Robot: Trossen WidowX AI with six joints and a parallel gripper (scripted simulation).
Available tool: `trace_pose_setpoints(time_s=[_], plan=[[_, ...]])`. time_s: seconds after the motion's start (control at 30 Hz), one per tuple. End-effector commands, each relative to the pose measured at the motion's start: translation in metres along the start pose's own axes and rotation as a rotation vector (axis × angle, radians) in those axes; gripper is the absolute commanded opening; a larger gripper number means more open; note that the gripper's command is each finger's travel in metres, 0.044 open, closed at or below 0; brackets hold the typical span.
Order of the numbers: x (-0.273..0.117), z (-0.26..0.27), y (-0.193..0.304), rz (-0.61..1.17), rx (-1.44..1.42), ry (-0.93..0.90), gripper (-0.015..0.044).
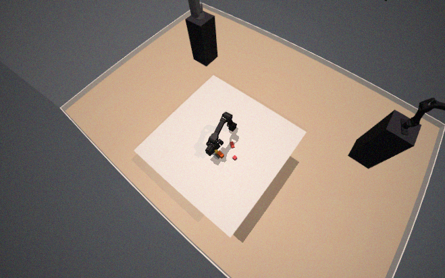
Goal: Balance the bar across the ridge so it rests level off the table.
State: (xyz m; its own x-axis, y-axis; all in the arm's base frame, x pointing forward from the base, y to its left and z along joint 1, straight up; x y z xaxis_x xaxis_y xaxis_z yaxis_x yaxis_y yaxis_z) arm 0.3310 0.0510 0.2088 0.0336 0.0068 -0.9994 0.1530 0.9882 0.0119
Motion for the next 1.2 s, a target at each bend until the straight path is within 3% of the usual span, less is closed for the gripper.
trace_pose_setpoints(time_s=[0.0,0.07,1.17], plan=[[0.0002,0.0,0.0001,0.0,0.0,0.0,0.0131],[0.0002,0.0,0.0001,0.0,0.0,0.0,0.0167],[0.0002,0.0,0.0001,0.0,0.0,0.0,0.0171]])
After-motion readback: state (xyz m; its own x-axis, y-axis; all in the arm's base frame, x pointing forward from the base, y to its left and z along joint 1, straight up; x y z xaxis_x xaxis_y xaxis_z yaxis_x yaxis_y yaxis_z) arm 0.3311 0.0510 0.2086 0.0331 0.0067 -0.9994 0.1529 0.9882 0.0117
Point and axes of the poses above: the point midway between the two fingers, 35 mm back from their tips, its own x axis out along the fingers, its own z axis across the jaws, y = z × x, the point moved 9 cm from there along -x, back along the fingers, and after that the axes turned 4 degrees about x, right-handed, at the moved point
